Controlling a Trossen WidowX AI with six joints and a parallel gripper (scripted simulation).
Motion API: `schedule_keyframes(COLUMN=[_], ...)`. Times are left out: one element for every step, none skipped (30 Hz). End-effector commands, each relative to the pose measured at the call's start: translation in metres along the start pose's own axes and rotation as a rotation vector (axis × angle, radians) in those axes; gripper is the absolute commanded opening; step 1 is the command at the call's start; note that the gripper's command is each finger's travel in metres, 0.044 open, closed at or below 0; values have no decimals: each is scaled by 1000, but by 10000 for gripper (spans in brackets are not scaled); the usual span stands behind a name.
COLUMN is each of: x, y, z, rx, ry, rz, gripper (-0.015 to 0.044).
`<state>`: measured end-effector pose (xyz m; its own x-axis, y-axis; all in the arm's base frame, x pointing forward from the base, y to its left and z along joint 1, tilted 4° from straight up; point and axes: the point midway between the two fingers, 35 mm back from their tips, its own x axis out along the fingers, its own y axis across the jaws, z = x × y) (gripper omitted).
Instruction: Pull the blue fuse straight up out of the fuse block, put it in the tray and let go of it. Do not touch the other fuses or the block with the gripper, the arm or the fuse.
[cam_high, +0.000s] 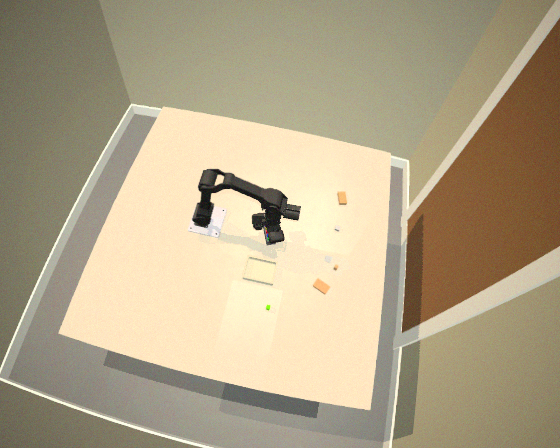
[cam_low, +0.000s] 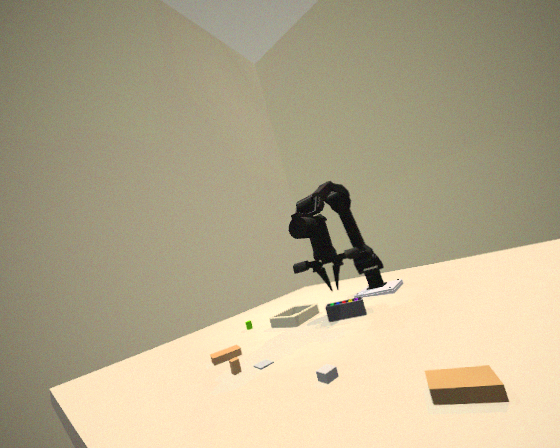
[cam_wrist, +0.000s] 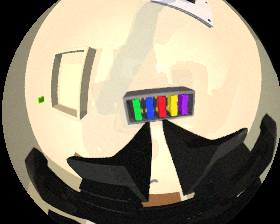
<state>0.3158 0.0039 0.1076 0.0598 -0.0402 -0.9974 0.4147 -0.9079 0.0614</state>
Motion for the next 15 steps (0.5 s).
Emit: schedule_keyframes(x=[-1,-1,-1,0,0,1,2,3,3,4,5,6,7,8,9], y=[2,2,2,2,2,2,2,2,2,2,2,2,2,2,3], z=[5,5,5,5,5,5,5,5,5,5,5,5,5,5,5], rx=[30,30,30,30,30,30,30,30,30,30,30,30,30,30,30], ry=[-21,-21,-21,-21,-21,-21,-21,-21,-21,-21,-21,-21,-21,-21,-21], rz=[12,12,12,12,12,12,12,12,12,12,12,12,12,12,12], gripper=[61,61,61,61,61,61,61,61,61,61,61,61,61,61,61])
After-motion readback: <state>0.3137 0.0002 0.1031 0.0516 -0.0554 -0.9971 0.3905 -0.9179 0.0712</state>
